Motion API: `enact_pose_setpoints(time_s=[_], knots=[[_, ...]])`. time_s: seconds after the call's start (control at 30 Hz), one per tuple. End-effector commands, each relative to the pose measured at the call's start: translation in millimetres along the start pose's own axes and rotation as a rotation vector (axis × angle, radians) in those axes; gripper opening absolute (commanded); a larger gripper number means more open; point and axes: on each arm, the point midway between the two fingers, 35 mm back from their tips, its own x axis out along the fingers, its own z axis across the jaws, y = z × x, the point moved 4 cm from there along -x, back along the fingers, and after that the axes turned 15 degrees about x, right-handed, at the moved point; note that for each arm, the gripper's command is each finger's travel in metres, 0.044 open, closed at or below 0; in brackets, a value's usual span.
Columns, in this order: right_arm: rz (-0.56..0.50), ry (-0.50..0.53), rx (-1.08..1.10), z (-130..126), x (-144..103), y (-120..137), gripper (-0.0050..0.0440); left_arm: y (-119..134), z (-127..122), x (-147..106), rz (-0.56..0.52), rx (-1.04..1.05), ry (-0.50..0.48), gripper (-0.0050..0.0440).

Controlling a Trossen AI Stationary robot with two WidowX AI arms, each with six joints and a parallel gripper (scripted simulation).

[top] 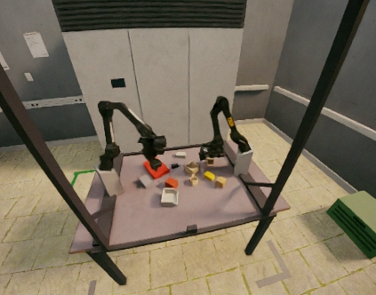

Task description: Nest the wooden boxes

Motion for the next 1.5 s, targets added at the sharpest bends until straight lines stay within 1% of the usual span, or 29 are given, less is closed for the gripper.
enact_pose_setpoints(time_s=[0.0,0.3,0.77,0.87,0.97,1.47], knots=[[0.000,-0.004,-0.002,-2,10,7,0.0400,-3,1,-4,-0.014,-0.012,0.006,0.0400],[-0.001,-0.004,-0.003,-11,29,21,0.0400,-3,1,-4,-0.014,-0.012,0.006,0.0400],[-0.002,-0.007,-0.001,-12,40,29,0.0400,-3,1,-4,-0.014,-0.012,0.006,0.0400],[-0.003,-0.010,0.003,-12,38,28,0.0328,-3,1,-4,-0.014,-0.012,0.006,0.0400],[-0.003,-0.010,0.003,-12,38,28,0.0328,-3,1,-4,-0.014,-0.012,0.006,0.0400],[-0.003,-0.010,0.003,-12,38,28,0.0228,-3,1,-4,-0.014,-0.012,0.006,0.0400]])
